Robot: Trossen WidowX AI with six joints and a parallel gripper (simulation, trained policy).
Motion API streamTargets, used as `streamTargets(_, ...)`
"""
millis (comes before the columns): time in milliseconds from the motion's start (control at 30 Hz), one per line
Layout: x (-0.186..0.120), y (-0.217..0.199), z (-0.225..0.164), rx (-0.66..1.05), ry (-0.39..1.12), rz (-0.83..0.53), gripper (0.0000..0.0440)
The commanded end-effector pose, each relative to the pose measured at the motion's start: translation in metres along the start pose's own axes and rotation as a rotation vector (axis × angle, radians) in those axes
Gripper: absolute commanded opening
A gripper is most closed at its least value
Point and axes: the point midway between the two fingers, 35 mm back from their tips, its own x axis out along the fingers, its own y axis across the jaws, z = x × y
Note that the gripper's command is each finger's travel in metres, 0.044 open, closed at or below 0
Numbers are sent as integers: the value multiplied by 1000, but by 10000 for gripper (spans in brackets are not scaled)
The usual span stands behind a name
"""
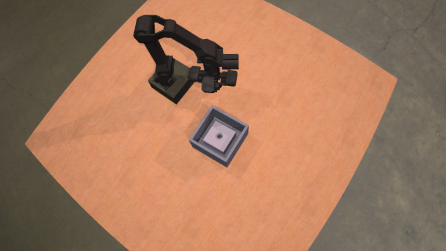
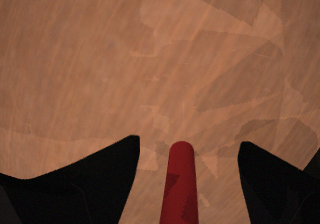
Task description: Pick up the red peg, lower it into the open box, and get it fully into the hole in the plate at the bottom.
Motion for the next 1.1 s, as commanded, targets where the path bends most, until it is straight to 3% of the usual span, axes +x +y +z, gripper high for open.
streamTargets(0, 2, -3, -2, -5, 30, -19, 142)
streamTargets(200, -1, 0, -3, -13, 74, -31, 0)
streamTargets(1067, -83, 33, 52, -181, -146, 94, 0)
